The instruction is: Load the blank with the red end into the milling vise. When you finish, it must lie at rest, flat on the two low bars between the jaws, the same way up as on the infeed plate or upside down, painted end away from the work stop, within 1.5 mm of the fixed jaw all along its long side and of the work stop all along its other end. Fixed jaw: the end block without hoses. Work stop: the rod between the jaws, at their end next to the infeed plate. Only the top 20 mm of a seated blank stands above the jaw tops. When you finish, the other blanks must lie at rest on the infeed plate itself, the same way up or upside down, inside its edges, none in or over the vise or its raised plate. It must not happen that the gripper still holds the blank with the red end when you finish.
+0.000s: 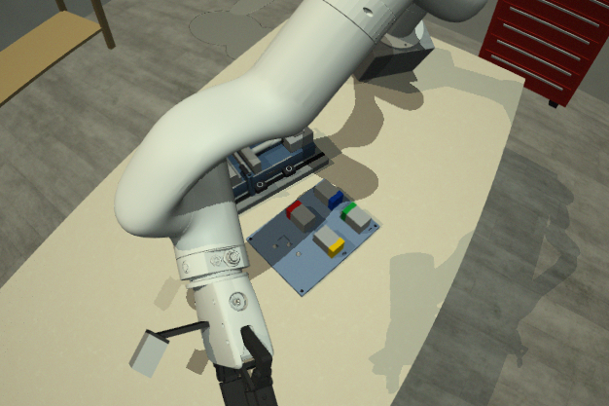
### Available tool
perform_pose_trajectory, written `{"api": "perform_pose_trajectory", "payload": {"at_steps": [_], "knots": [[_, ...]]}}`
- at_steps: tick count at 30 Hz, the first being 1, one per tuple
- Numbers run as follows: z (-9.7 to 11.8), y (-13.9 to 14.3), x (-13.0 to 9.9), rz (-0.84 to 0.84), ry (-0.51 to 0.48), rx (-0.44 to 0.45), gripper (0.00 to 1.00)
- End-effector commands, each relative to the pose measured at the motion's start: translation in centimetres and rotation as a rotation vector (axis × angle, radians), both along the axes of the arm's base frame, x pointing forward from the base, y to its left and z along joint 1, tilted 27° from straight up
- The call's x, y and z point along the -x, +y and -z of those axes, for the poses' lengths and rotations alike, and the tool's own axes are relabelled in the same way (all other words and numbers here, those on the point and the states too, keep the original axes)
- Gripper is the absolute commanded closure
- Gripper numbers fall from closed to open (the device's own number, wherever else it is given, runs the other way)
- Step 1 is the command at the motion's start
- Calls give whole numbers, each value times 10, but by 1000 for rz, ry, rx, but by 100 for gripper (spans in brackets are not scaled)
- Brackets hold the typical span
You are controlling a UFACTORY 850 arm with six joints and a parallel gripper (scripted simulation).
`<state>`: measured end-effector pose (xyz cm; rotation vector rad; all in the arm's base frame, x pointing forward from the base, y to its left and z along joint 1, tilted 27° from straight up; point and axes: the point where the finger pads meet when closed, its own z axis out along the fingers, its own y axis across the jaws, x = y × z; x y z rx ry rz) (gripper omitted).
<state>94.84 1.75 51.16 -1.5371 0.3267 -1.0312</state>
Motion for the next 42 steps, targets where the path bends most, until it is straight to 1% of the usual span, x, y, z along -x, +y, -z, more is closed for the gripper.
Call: {"api": "perform_pose_trajectory", "payload": {"at_steps": [1,12,22,29,39,42], "knots": [[-2,0,0,0,-3,0,0],[-2,0,0,0,-3,0,0],[14,-4,33,93,200,-54,0],[14,-4,33,93,200,-54,0],[30,-7,66,185,402,-108,0],[30,-7,66,185,402,-108,0]]}}
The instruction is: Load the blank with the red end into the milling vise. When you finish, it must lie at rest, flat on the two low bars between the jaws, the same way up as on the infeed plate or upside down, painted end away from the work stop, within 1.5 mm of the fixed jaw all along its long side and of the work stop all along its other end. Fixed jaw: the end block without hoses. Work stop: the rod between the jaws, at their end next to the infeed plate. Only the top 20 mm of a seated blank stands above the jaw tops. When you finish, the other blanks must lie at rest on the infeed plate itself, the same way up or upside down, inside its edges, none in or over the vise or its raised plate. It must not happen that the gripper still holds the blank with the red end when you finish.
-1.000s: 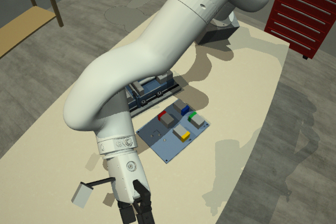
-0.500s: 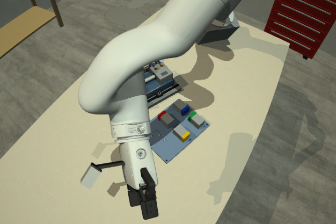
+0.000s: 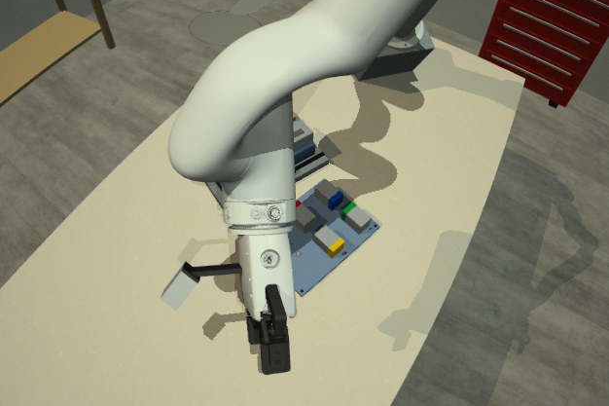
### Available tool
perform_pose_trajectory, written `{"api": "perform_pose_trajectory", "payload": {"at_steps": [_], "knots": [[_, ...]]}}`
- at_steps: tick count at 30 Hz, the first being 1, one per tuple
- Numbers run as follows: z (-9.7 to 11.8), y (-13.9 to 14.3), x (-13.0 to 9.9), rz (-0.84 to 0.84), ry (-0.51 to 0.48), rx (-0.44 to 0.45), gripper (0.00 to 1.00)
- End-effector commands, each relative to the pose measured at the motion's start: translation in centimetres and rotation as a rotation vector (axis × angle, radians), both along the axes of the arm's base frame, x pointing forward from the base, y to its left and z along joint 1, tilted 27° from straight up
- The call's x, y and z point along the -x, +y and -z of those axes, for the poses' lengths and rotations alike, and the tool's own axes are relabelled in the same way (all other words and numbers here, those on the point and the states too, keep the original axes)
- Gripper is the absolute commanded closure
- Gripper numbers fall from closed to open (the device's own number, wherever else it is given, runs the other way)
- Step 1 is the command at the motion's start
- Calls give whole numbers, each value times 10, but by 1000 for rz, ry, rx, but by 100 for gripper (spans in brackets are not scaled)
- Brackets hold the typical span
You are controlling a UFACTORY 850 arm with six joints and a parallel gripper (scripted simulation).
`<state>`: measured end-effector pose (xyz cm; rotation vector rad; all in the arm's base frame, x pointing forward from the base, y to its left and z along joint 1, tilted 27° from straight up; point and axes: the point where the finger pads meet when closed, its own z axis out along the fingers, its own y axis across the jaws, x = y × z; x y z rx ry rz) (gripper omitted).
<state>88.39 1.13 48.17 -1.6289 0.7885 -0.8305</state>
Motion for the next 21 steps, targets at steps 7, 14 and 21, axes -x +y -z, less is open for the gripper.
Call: {"api": "perform_pose_trajectory", "payload": {"at_steps": [7,14,21], "knots": [[5,-2,12,34,73,-19,0],[16,-4,35,99,215,-57,0],[16,-4,35,99,215,-57,0]]}}
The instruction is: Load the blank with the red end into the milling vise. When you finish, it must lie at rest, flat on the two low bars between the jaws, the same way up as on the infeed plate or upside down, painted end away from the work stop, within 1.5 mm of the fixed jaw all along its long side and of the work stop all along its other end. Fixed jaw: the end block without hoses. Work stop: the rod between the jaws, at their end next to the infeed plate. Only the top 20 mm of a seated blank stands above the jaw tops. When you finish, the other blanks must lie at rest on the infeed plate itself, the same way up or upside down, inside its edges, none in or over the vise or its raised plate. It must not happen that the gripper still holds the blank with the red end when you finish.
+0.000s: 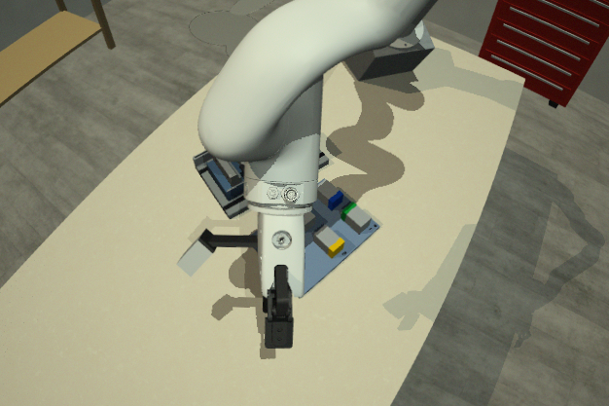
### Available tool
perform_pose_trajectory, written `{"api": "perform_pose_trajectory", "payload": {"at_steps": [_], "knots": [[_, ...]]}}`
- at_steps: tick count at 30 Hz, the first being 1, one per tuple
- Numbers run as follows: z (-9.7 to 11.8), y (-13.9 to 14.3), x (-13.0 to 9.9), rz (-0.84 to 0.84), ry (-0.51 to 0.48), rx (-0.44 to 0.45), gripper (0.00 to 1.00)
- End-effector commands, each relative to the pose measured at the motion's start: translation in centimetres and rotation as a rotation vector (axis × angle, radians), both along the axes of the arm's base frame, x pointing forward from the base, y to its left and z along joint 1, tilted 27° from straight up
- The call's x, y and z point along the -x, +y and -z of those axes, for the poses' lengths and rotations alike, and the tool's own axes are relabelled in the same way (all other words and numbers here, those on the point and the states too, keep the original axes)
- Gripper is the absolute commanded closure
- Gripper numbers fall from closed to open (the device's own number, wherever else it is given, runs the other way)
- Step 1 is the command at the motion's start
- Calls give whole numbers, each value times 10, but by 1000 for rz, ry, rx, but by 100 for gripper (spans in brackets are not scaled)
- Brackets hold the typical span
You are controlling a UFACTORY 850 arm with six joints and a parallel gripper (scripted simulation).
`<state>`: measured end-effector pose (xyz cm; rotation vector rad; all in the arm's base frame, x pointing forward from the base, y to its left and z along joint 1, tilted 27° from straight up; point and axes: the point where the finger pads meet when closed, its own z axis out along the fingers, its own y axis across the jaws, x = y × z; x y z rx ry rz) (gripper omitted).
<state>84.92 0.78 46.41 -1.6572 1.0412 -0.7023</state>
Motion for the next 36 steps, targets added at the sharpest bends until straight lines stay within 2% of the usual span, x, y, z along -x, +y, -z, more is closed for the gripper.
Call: {"api": "perform_pose_trajectory", "payload": {"at_steps": [1,10,17,27,34,36], "knots": [[0,-1,3,10,18,-5,0],[14,-4,33,93,201,-54,0],[14,-4,33,93,201,-54,0],[30,-7,66,186,398,-108,0],[30,-7,66,186,398,-108,0],[33,-8,72,206,426,-119,0]]}}
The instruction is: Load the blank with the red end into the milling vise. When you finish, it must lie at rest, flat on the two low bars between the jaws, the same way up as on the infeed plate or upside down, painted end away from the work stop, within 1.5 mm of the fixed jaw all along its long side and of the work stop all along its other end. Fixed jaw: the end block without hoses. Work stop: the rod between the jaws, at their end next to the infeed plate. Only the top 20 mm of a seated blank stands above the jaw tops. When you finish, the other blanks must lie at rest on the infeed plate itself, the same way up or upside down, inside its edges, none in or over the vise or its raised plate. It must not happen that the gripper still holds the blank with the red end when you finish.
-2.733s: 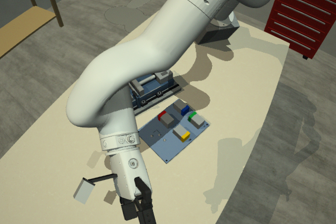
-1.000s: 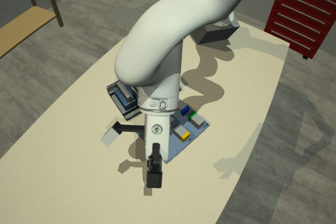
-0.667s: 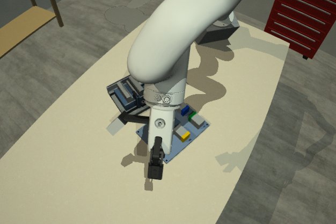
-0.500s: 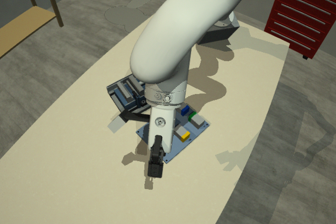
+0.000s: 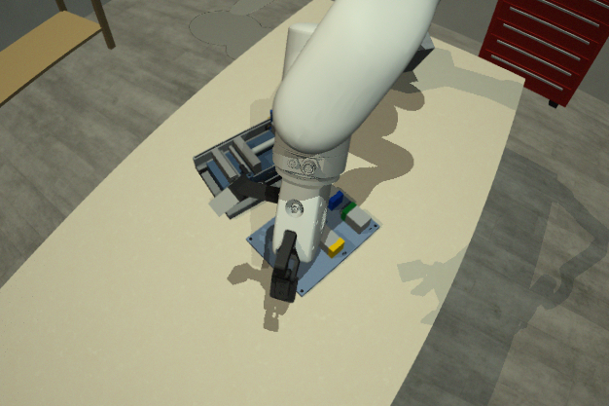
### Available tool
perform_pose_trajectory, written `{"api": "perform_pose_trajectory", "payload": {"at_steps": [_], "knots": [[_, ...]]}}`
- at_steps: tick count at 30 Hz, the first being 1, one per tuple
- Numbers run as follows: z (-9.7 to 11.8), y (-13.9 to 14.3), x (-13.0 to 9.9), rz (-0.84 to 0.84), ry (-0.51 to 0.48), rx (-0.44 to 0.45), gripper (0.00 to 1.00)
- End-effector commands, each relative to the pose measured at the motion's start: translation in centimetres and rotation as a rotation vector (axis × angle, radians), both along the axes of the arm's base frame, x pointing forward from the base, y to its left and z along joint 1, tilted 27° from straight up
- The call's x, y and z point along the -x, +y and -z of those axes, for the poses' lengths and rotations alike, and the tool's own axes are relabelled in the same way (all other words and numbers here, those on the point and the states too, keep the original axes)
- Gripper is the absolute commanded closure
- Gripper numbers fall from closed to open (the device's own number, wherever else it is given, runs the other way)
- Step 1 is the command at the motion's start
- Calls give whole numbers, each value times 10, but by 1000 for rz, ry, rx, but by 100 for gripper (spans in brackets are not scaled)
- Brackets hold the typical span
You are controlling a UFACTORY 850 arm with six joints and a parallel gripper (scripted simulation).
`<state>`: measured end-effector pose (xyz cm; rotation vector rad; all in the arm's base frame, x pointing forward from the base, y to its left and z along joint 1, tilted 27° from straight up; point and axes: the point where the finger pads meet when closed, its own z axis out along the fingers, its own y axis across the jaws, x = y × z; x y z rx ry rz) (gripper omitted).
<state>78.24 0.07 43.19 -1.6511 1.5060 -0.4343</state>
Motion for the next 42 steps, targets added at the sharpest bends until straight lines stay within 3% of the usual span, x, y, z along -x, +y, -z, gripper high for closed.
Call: {"api": "perform_pose_trajectory", "payload": {"at_steps": [1,8,16,25,32,42], "knots": [[3,-1,9,25,52,-14,0],[14,-3,32,88,195,-53,0],[15,-4,35,96,201,-59,0],[30,-7,65,175,386,-107,0],[30,-7,65,175,386,-107,0],[46,-10,98,261,586,-159,0]]}}
